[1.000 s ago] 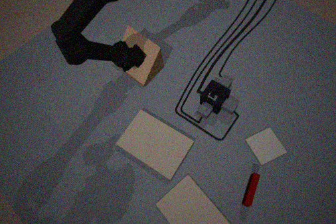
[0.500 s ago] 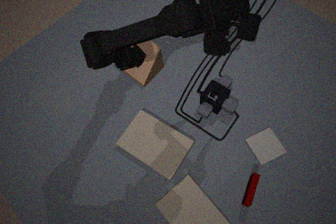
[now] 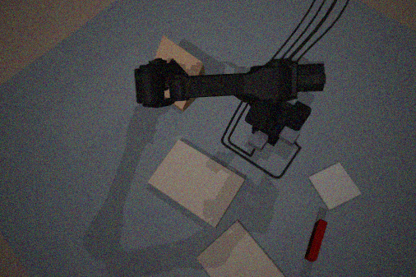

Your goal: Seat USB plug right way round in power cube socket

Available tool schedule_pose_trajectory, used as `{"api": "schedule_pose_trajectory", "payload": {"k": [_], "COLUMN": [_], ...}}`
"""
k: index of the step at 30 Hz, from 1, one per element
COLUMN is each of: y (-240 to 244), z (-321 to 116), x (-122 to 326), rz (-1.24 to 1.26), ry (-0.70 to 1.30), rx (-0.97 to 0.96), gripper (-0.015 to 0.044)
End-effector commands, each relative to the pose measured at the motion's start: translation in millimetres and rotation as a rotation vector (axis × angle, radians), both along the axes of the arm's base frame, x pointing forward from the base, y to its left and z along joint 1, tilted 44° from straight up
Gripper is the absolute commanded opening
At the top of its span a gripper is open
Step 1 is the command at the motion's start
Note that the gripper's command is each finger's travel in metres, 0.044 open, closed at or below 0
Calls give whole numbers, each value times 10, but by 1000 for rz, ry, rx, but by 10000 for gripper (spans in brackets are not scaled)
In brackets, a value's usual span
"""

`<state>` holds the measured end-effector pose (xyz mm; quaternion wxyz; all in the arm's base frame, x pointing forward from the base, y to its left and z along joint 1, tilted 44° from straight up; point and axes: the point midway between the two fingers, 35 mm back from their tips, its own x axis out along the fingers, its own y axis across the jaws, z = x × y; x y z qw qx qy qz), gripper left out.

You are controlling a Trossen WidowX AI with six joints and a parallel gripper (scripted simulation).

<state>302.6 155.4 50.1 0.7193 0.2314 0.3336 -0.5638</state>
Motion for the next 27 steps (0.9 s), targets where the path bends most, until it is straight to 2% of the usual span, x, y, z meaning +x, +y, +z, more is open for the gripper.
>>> {"api": "schedule_pose_trajectory", "payload": {"k": [1,27], "y": [-25,-145], "z": [-21,-154], "x": [-11,14], "rz": [3,3], "ry": [-2,-3], "rx": [-28,-28], "gripper": [440,440]}}
